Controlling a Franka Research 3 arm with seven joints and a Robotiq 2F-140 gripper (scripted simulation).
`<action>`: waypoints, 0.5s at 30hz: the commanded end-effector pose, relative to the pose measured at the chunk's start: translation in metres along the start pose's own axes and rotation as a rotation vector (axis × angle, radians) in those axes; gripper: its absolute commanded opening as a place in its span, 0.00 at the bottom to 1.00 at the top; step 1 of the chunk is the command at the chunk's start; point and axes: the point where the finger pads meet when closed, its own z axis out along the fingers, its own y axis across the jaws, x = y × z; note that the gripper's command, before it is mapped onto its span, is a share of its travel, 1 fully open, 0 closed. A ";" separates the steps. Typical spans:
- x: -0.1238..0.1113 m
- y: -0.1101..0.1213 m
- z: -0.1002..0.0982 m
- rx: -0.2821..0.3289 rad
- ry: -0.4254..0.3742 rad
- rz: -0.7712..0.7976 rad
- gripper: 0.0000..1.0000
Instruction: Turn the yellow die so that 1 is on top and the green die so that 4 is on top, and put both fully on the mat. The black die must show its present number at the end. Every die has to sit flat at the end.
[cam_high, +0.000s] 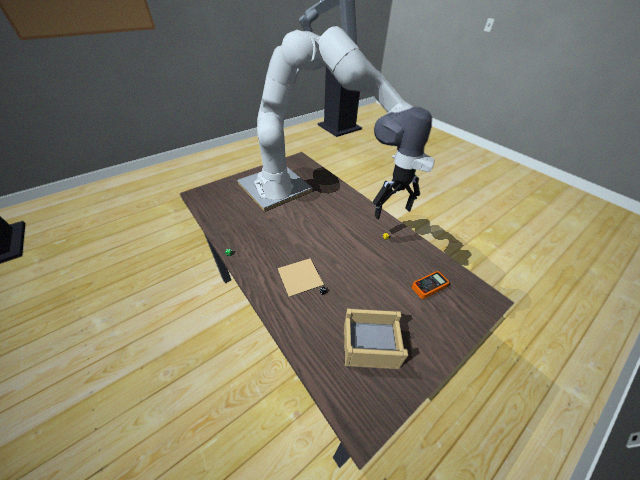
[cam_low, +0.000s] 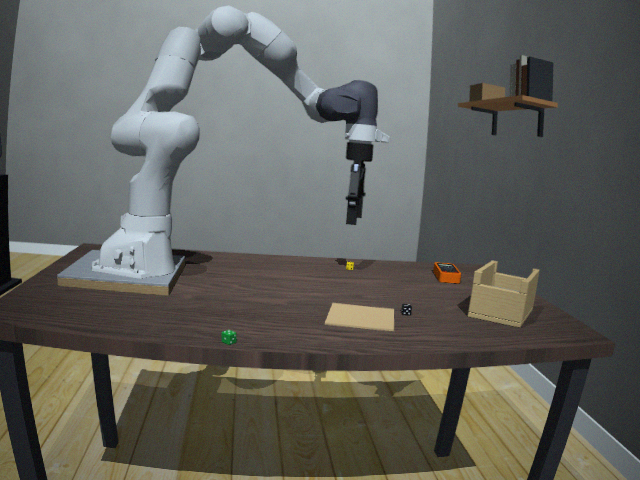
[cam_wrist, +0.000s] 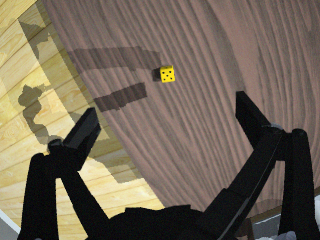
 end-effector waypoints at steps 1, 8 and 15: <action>0.000 0.000 0.000 0.001 0.001 -0.014 1.00; 0.000 0.000 0.000 0.001 0.001 -0.014 1.00; 0.000 0.001 0.002 -0.001 -0.003 0.058 1.00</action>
